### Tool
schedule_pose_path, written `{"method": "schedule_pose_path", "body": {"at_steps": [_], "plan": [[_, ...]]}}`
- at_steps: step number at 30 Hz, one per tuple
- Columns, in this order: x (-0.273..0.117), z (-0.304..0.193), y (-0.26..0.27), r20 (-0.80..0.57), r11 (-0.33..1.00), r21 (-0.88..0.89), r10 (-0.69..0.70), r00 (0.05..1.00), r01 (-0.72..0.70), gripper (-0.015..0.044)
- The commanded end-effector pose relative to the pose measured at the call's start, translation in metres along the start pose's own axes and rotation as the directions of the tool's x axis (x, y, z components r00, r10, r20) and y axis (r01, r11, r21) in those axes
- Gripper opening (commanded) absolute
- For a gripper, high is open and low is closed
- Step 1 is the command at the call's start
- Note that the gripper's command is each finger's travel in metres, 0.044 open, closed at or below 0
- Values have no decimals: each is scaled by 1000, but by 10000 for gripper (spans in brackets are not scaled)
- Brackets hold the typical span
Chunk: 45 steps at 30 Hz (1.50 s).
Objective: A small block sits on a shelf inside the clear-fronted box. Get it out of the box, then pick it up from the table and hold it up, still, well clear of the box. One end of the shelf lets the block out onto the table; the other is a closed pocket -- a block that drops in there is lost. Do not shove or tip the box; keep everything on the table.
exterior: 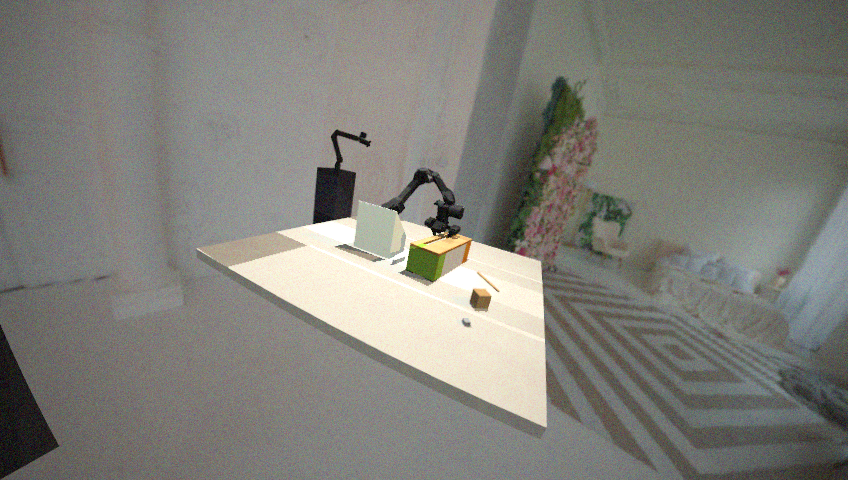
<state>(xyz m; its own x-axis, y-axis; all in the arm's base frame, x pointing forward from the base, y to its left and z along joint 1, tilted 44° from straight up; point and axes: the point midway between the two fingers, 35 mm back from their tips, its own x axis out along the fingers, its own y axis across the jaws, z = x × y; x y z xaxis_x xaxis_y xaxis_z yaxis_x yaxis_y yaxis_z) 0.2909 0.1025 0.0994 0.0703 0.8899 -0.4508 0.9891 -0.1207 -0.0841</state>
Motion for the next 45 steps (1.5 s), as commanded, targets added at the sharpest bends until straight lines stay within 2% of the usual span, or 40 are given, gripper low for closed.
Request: {"method": "schedule_pose_path", "body": {"at_steps": [1, 5, 11, 13, 15, 17, 20, 23, 25, 29, 32, 39, 45], "plan": [[-20, -6, 3, 5, 1000, -11, 8, 1000, -8, 400], [-53, -17, 1, 4, 1000, -13, 7, 1000, -7, 400], [-51, -15, 3, -1, 1000, -5, 18, 1000, -18, 400], [-51, -16, 2, 8, 996, -84, 19, 1000, -18, 348], [-50, -17, -1, 37, 954, -300, 26, 999, -13, 295], [-50, -19, -4, 69, 855, -519, 37, 997, 5, 285], [-50, -21, -8, 115, 618, -784, 58, 992, 55, 285], [-50, -24, -11, 157, 304, -944, 81, 984, 126, 285], [-51, -26, -13, 187, 70, -981, 101, 977, 180, 285], [-51, -31, -17, 230, -368, -891, 139, 963, 266, 285], [-50, -34, -20, 249, -539, -789, 160, 955, 295, 285], [-49, -39, -24, 272, -826, -472, 194, 942, 307, 285], [-48, -45, -28, 289, -953, -123, 231, 929, 276, 285]]}}
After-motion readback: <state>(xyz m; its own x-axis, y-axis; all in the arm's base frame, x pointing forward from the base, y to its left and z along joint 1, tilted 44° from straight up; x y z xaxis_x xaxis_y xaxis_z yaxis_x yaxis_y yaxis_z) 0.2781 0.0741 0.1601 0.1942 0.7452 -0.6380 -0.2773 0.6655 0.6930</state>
